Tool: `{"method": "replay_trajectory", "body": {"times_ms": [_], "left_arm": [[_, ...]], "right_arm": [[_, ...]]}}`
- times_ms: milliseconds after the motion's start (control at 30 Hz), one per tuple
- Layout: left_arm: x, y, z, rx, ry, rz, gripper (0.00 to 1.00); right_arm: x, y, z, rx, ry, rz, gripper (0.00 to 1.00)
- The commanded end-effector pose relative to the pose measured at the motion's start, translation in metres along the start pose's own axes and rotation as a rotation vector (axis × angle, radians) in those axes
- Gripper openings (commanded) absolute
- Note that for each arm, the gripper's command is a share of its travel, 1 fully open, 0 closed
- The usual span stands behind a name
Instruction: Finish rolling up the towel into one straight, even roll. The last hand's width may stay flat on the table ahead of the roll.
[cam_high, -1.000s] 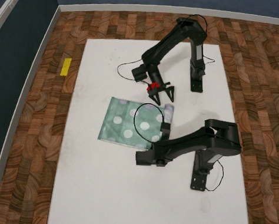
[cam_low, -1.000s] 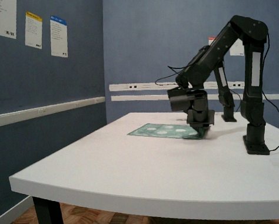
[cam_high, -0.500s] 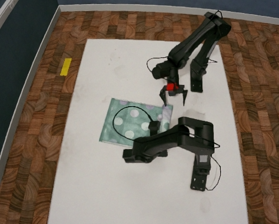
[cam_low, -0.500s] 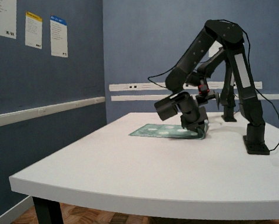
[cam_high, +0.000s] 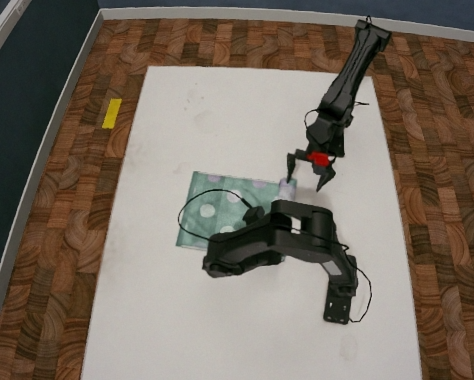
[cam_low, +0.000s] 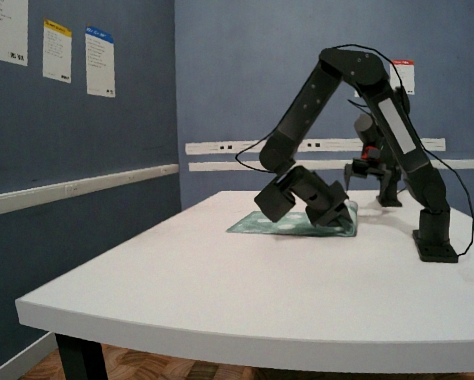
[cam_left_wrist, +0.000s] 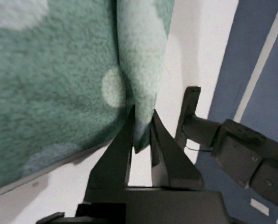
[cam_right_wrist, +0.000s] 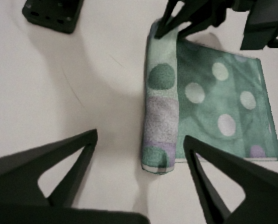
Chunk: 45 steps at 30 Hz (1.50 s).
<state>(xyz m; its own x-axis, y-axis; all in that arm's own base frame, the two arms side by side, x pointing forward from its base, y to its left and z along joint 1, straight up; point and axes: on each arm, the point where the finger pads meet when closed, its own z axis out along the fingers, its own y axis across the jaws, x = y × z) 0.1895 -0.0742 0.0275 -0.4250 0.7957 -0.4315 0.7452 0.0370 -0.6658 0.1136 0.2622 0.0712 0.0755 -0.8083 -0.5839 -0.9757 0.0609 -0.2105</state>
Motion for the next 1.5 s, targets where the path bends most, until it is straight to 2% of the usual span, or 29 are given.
{"method": "replay_trajectory", "body": {"times_ms": [0, 500, 1033, 1300, 1467], "left_arm": [[-0.001, -0.003, -0.004, 0.038, 0.028, -0.029, 0.17], [0.004, 0.005, 0.003, 0.042, 0.028, -0.032, 0.17], [0.004, 0.005, 0.003, 0.042, 0.028, -0.032, 0.17], [0.004, 0.005, 0.003, 0.042, 0.028, -0.032, 0.17], [0.004, 0.005, 0.003, 0.042, 0.028, -0.032, 0.17]], "right_arm": [[-0.008, -0.025, -0.001, 0.185, -0.022, 0.013, 0.98], [-0.003, -0.042, -0.003, 0.116, -0.054, -0.074, 0.98], [0.026, -0.026, 0.039, 0.115, -0.055, -0.076, 0.98], [0.019, -0.028, 0.044, 0.115, -0.055, -0.076, 0.98], [0.019, -0.028, 0.044, 0.115, -0.055, -0.076, 0.77]]}}
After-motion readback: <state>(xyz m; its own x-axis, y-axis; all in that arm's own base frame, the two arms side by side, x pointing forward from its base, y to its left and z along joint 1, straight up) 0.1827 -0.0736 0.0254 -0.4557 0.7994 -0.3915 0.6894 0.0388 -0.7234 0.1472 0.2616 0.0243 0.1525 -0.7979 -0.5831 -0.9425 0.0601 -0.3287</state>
